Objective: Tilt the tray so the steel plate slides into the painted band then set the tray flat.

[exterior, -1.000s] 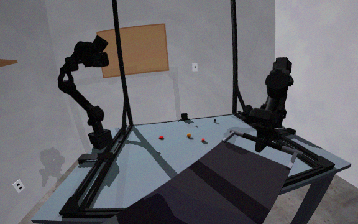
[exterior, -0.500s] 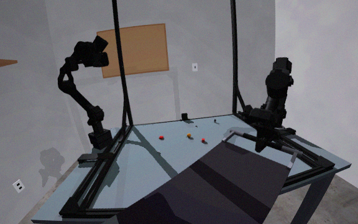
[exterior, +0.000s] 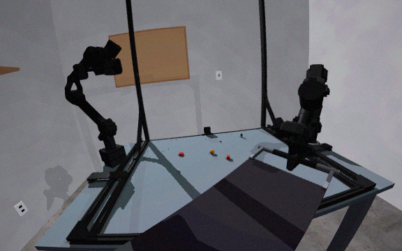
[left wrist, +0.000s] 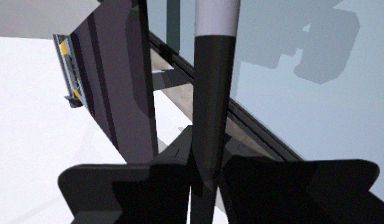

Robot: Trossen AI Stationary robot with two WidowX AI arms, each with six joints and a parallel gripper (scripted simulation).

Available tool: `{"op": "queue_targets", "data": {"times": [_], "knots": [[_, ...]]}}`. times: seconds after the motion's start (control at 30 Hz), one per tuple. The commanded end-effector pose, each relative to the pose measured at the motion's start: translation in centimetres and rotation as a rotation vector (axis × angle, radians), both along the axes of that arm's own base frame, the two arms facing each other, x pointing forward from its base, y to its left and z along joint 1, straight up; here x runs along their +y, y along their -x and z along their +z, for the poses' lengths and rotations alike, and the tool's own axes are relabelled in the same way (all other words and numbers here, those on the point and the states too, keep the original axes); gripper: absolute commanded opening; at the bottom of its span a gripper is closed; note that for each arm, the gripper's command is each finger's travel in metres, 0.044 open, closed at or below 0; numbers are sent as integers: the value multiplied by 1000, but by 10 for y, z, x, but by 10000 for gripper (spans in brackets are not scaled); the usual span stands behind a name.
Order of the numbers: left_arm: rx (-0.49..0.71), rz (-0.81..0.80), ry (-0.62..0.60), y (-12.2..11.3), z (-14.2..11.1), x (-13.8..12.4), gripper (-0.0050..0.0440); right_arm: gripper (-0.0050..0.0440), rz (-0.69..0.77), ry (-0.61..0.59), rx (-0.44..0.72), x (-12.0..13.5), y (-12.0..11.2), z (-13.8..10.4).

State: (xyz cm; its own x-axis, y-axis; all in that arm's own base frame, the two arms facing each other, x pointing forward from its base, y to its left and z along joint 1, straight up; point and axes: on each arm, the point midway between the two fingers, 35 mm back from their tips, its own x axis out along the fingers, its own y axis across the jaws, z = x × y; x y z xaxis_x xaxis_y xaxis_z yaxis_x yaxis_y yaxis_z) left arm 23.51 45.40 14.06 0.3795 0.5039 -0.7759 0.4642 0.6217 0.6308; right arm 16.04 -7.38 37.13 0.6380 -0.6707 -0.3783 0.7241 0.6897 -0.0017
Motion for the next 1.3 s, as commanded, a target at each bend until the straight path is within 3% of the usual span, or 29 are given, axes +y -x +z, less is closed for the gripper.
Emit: {"op": "queue_targets", "data": {"times": [0.0, 0.6, 0.77, 0.93, 1.27], "knots": [[-24, 2, -36, -2, 20, 3, 0, 440, -2, 1, -3, 0, 0, 0], [-31, 2, -45, -3, 30, 4, 0, 440, -2, 1, -3, 0, 0, 0], [-28, 2, -41, -1, 15, 2, 0, 440, -2, 1, -3, 0, 0, 0], [-1, 2, -5, 4, -68, -6, 0, 440, -2, 1, -3, 0, 0, 0], [32, 2, 39, 4, -61, -5, 0, 440, -2, 1, -3, 0, 0, 0]]}}
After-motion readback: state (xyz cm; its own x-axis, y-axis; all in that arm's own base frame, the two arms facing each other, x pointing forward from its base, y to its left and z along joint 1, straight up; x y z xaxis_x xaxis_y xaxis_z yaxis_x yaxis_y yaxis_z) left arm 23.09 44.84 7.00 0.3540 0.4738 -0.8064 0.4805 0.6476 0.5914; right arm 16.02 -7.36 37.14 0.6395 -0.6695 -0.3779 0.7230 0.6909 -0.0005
